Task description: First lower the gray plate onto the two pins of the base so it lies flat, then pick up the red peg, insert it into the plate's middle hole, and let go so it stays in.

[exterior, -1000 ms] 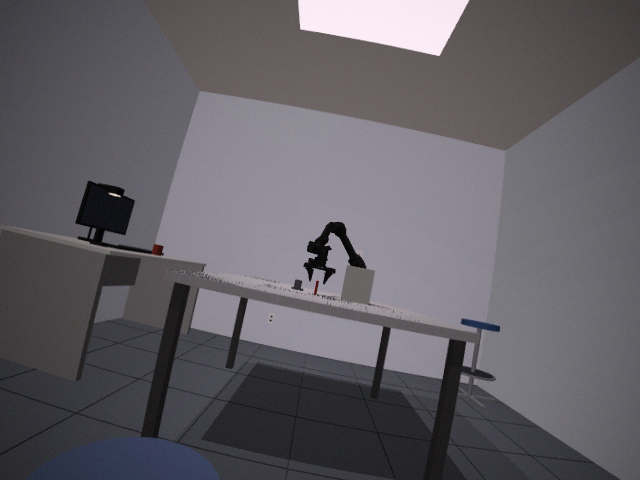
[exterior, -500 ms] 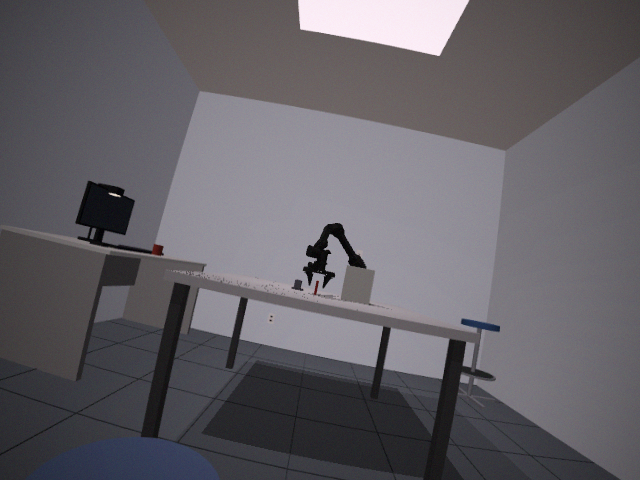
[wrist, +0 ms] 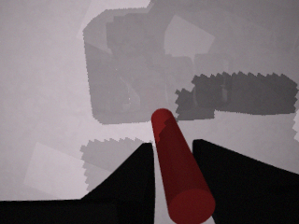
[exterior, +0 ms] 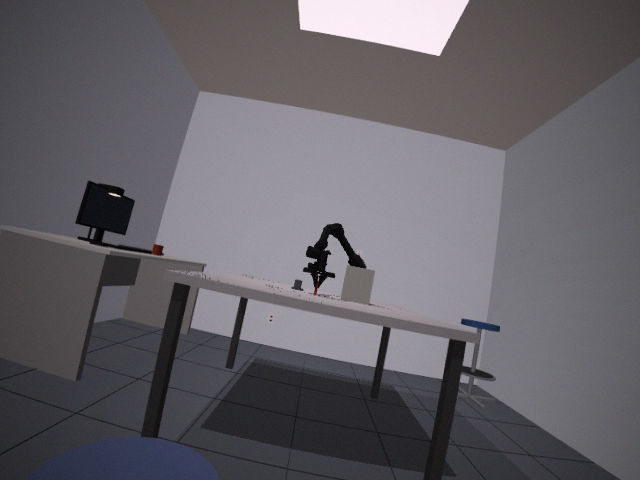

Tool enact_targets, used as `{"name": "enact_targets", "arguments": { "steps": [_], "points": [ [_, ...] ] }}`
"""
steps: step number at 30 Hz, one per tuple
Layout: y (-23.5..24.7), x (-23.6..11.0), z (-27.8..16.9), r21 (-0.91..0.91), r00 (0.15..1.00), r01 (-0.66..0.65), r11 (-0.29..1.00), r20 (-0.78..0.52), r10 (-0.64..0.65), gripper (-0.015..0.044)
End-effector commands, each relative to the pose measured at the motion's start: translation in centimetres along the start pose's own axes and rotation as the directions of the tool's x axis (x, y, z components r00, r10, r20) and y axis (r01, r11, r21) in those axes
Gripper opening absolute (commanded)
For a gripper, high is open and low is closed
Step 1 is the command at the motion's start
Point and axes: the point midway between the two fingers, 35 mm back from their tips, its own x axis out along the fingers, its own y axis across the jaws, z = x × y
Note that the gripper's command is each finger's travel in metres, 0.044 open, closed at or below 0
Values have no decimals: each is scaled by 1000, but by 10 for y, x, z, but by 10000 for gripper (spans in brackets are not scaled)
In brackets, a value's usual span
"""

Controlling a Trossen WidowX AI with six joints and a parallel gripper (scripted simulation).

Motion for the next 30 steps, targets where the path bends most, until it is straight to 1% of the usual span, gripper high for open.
{"name": "enact_targets", "arguments": {
  "steps": [1, 2, 11, 30],
  "points": [
    [0, 1, 1, -2, 1000, 0, 1000, 4, 0, 7],
    [0, 1, 1, -2, 1000, 0, 1000, 4, 0, 0],
    [1, -4, 0, -2, 1000, -1, 1000, 3, 1, 0],
    [8, -61, 0, -3, 1000, -4, 1000, -2, 4, 0]
  ]
}}
